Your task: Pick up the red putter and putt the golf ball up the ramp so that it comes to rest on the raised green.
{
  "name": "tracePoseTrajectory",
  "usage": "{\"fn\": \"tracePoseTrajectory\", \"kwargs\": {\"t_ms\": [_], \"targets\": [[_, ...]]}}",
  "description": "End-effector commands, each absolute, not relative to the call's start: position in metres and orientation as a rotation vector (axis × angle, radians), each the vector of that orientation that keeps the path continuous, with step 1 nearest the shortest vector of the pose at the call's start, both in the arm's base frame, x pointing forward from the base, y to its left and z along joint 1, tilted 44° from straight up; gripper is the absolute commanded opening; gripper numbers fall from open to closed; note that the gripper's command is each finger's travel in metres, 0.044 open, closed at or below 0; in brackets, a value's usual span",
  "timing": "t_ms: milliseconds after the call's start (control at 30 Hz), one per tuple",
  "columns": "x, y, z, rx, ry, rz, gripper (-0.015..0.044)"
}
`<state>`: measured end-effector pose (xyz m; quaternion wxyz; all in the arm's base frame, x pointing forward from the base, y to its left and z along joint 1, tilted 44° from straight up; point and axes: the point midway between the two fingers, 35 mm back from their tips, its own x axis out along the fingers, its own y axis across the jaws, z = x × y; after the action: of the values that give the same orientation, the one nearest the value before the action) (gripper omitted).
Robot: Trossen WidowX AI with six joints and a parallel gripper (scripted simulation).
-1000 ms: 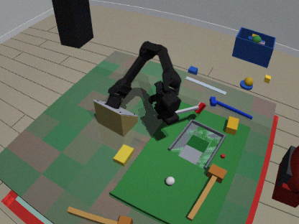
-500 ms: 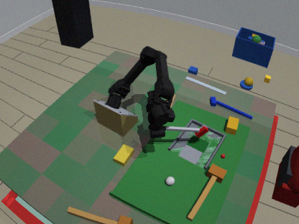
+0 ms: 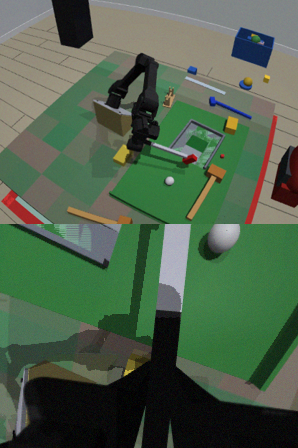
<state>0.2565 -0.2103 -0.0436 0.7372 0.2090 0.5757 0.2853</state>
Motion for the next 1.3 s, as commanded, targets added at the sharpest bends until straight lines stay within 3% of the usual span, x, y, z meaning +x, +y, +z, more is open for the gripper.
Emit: {"fn": "tracePoseTrajectory", "kwargs": {"t_ms": [0,333,1267], "targets": [[0.244,-0.228,-0.065,0.551,1.308,0.552,0.0000],[0.213,-0.256,-0.110,0.737,1.391,0.410,0.0000],[0.221,-0.222,-0.148,0.741,1.391,0.409,0.0000]]}}
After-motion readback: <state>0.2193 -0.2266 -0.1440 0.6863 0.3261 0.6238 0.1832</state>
